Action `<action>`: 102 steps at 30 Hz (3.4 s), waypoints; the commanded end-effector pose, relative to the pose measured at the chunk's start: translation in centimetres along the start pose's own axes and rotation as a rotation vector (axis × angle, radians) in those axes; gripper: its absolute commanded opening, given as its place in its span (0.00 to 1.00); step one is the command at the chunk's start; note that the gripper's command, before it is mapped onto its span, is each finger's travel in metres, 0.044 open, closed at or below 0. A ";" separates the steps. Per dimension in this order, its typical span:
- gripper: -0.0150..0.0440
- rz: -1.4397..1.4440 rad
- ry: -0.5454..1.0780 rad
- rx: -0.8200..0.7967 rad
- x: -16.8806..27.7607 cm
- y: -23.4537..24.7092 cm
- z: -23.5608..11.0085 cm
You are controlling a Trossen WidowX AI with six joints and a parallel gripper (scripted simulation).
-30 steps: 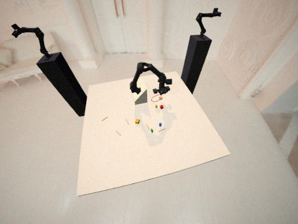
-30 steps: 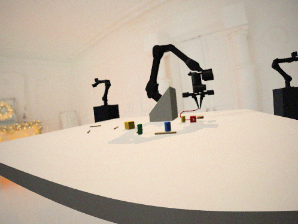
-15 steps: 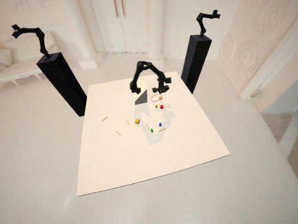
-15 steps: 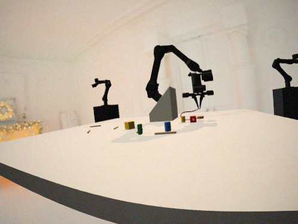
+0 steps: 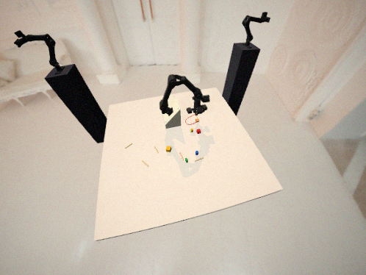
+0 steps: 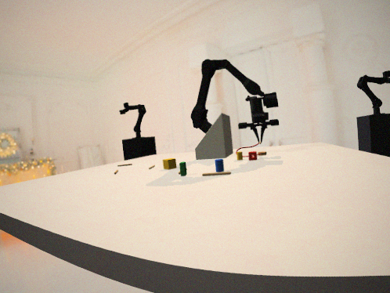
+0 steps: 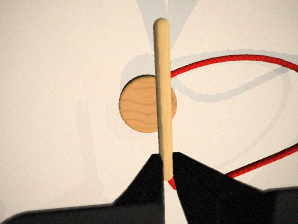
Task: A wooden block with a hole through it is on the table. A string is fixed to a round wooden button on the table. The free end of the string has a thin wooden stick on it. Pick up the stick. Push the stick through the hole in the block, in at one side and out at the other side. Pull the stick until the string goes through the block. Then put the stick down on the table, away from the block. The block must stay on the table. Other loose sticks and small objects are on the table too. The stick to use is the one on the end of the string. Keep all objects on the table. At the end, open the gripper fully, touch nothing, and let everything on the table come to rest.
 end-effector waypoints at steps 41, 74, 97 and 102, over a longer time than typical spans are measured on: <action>0.25 0.002 -0.003 0.010 -1.9 -3.3 4.2; 0.25 0.004 -0.005 0.006 -5.7 -3.0 4.0; 0.25 0.007 -0.004 0.012 -8.4 -3.2 4.1; 0.25 0.007 -0.004 0.012 -8.5 -3.1 4.1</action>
Point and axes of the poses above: the point midway between the two fingers, 35 mm back from their tips, its own z axis out along the fingers, its own y axis across the jaws, x = y × z, the point moved 5 cm from there along -z, back along the fingers, and after that the axes turned 2 degrees about z, right-handed, at the moved point
